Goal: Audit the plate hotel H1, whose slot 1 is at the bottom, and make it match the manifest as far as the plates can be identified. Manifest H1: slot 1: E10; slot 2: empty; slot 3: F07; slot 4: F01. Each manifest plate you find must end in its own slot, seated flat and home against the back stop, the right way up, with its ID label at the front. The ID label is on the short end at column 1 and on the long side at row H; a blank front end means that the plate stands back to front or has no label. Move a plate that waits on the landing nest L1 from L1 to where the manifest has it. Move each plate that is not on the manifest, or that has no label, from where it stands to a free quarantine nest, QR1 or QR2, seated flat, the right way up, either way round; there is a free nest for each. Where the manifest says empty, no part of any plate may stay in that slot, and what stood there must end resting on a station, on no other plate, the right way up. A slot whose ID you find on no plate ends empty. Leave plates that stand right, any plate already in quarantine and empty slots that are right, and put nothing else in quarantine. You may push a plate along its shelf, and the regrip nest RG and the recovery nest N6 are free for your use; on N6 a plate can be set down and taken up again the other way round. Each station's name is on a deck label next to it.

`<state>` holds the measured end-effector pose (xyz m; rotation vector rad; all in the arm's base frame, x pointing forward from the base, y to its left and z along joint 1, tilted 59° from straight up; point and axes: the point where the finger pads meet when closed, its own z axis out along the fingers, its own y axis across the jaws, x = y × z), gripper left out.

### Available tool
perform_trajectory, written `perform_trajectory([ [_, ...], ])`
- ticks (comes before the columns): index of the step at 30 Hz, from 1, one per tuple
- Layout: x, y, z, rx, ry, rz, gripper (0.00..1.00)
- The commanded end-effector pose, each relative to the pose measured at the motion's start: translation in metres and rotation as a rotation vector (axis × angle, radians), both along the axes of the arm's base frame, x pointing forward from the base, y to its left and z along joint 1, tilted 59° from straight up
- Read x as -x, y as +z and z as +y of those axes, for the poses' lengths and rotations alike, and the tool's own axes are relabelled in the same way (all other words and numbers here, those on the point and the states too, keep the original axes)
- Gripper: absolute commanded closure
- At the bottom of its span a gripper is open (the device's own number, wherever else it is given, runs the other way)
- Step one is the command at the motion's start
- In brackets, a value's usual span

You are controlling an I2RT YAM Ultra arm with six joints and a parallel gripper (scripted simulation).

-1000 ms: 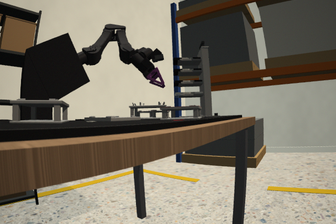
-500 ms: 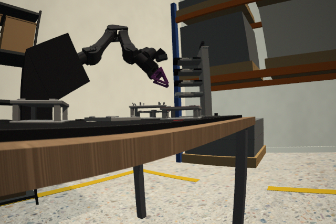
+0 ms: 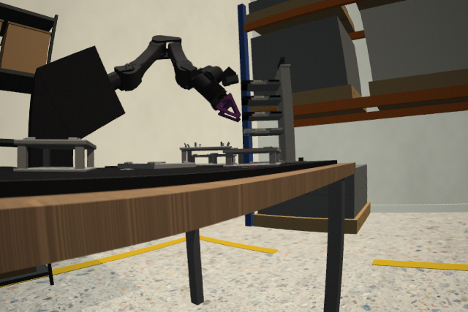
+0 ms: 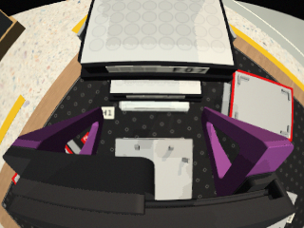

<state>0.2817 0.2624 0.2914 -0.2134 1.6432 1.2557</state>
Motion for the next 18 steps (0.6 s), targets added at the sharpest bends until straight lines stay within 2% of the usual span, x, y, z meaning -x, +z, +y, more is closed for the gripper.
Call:
perform_trajectory([
  [1, -0.005, 0.006, -0.003, -0.005, -0.014, -0.006, 0.0],
  [18, -0.02, 0.018, 0.002, -0.005, -0.014, -0.006, 0.0],
])
